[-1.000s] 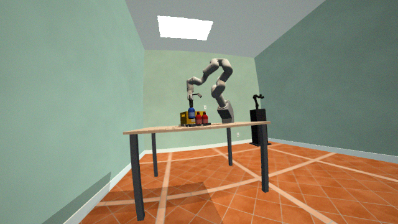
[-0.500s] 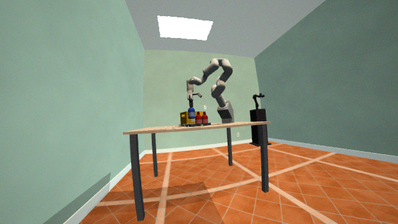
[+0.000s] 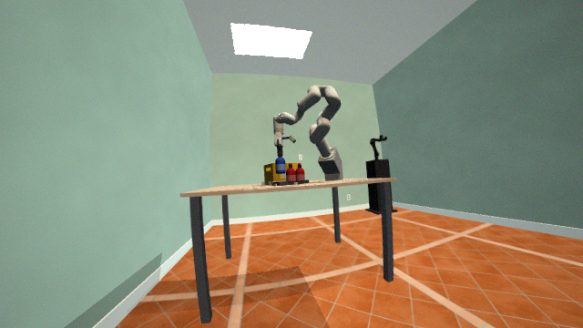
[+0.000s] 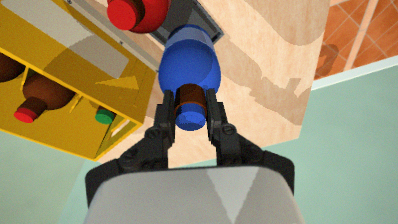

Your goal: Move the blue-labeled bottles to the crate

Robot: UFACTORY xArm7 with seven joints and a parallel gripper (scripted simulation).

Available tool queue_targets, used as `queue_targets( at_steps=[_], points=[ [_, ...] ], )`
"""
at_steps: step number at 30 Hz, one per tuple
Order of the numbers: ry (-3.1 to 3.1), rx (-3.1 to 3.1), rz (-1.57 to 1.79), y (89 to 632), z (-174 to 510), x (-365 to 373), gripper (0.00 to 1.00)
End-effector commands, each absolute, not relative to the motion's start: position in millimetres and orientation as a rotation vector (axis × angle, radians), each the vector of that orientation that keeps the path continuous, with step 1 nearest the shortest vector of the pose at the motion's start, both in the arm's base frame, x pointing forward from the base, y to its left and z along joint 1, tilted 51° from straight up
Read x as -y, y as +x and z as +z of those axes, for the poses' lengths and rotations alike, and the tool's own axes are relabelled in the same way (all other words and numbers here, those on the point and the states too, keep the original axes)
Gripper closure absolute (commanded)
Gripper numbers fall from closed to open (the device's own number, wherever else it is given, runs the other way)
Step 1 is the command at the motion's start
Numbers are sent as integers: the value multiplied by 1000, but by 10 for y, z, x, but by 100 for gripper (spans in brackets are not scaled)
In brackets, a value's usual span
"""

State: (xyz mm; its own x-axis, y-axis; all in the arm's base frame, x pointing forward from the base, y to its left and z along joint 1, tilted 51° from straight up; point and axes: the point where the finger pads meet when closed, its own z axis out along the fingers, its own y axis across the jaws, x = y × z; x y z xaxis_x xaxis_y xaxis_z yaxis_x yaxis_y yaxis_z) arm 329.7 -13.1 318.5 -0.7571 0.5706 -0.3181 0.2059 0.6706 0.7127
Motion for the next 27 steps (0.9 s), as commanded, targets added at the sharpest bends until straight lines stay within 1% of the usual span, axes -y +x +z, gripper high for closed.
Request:
queue_targets(
  at_steps=[1, 27],
  points=[
    [599, -2353, 915, 3289, 3209, 148, 100],
    [599, -2353, 915, 3134, 3364, 265, 100]
  ],
)
